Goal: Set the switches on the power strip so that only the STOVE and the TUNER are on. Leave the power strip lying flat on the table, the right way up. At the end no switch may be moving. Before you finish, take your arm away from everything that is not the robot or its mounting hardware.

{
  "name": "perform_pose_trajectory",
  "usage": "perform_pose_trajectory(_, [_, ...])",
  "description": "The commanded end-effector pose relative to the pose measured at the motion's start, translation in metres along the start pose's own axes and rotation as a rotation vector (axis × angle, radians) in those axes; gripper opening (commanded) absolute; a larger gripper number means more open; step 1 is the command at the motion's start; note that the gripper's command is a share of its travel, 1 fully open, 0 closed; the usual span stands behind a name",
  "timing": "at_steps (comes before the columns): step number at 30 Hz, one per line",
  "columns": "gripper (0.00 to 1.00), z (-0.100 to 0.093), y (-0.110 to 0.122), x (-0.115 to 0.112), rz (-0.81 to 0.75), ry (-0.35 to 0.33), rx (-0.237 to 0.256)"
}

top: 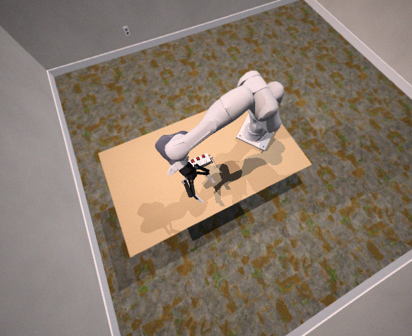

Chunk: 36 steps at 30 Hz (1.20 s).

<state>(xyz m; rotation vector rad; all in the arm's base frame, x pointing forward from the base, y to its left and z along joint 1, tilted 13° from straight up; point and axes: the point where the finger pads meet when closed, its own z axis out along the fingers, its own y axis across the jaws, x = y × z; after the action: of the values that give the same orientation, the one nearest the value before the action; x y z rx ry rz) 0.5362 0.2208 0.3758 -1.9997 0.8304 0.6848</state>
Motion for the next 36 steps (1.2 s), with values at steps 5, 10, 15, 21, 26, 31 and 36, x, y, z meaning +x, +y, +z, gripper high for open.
perform_pose_trajectory(5, [1.0, -0.0002, 0.0002, 0.0008, 0.038, 0.006, -0.001])
perform_pose_trajectory(10, [1.0, -0.0002, 0.0002, 0.0008, 0.038, 0.006, -0.001])
perform_pose_trajectory(15, [1.0, -0.004, 0.0056, 0.0081, 0.173, 0.03, 0.009])
perform_pose_trajectory(21, [1.0, -0.004, 0.0056, 0.0081, 0.173, 0.03, 0.009])
perform_pose_trajectory(26, [1.0, -0.004, 0.0056, 0.0081, 0.173, 0.03, 0.009])
perform_pose_trajectory(31, [1.0, -0.004, 0.0056, 0.0081, 0.173, 0.03, 0.009])
perform_pose_trajectory(36, [1.0, -0.004, 0.0056, 0.0081, 0.173, 0.03, 0.009])
